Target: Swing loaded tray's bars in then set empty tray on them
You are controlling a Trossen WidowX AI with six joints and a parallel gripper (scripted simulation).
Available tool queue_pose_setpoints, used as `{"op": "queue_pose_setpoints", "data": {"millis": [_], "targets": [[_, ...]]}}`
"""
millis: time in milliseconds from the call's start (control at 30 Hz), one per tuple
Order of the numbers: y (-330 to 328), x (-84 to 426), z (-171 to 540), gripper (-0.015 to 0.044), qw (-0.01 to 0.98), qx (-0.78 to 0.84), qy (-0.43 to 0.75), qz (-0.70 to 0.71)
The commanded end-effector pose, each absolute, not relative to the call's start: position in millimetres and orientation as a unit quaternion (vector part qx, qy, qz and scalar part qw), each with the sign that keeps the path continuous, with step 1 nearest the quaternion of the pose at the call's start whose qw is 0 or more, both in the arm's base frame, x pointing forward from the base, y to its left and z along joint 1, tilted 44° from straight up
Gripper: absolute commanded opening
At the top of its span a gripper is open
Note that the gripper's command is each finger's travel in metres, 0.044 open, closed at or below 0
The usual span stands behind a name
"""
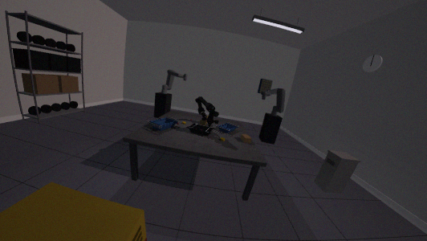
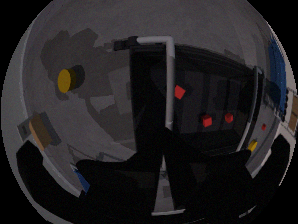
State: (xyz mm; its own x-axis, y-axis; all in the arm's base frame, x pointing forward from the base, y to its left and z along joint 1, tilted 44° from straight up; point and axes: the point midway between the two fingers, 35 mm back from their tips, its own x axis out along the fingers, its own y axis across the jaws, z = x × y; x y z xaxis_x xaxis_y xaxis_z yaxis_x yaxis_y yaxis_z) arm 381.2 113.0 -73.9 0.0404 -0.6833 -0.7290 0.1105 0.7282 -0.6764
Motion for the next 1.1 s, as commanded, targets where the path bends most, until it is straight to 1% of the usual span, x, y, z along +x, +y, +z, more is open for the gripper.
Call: {"op": "queue_pose_setpoints", "data": {"millis": [0,100,367,667,700,767,867,1067], "targets": [[113,381,-74,0.0,0.684,-0.228,0.629,-0.29],[113,381,-74,0.0,0.684,-0.228,0.629,-0.29],[118,382,-70,0.021,0.684,-0.227,0.629,-0.29],[175,378,-8,0.044,0.684,-0.227,0.63,-0.289],[152,381,-35,0.044,0.683,-0.226,0.631,-0.29],[168,366,-46,0.044,0.688,-0.216,0.629,-0.291],[201,327,-70,0.044,0.695,-0.194,0.627,-0.294],[236,260,-104,0.044,0.702,-0.163,0.623,-0.305]]}}
